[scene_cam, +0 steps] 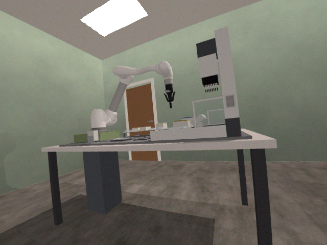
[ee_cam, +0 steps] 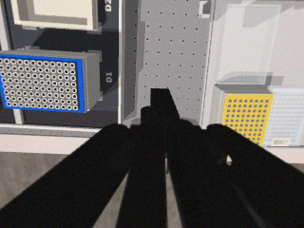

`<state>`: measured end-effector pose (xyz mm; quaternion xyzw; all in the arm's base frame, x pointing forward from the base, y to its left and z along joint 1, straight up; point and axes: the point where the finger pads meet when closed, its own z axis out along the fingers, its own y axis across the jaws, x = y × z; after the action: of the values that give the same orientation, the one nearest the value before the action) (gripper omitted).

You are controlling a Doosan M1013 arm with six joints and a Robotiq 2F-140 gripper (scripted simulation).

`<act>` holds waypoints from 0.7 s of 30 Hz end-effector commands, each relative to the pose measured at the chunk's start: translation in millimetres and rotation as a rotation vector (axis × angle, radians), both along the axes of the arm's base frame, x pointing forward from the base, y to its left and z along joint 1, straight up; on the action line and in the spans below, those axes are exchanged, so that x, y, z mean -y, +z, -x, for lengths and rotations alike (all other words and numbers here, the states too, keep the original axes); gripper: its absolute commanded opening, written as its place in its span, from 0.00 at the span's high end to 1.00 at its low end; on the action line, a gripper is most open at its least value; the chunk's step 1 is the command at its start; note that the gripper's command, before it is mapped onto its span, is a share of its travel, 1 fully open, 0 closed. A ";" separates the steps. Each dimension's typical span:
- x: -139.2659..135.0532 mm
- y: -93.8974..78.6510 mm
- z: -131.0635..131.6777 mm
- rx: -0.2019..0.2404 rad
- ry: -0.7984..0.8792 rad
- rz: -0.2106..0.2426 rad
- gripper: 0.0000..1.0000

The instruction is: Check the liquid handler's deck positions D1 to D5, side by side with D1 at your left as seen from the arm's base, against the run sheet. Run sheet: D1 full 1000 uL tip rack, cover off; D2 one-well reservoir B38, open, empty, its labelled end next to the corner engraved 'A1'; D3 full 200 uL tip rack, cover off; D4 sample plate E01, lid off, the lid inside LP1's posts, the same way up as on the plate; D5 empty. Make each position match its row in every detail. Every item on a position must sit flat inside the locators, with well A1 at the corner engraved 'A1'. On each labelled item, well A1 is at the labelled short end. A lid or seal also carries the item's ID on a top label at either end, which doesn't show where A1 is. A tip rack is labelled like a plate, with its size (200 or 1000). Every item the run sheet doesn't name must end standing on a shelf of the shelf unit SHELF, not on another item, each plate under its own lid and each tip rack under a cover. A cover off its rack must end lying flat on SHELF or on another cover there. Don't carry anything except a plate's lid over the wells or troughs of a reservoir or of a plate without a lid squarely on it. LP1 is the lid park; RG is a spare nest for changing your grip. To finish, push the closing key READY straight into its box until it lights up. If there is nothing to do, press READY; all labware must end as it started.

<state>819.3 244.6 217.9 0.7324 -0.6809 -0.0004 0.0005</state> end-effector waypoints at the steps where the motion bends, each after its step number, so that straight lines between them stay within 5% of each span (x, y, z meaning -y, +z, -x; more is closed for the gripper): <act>1: 6.9 1.3 -0.6 0.002 0.000 0.000 0.90; 21: 86.0 1.3 -3.3 0.002 -0.001 0.000 0.90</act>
<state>822.1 164.9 217.9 0.7322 -0.6811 -0.0003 0.0005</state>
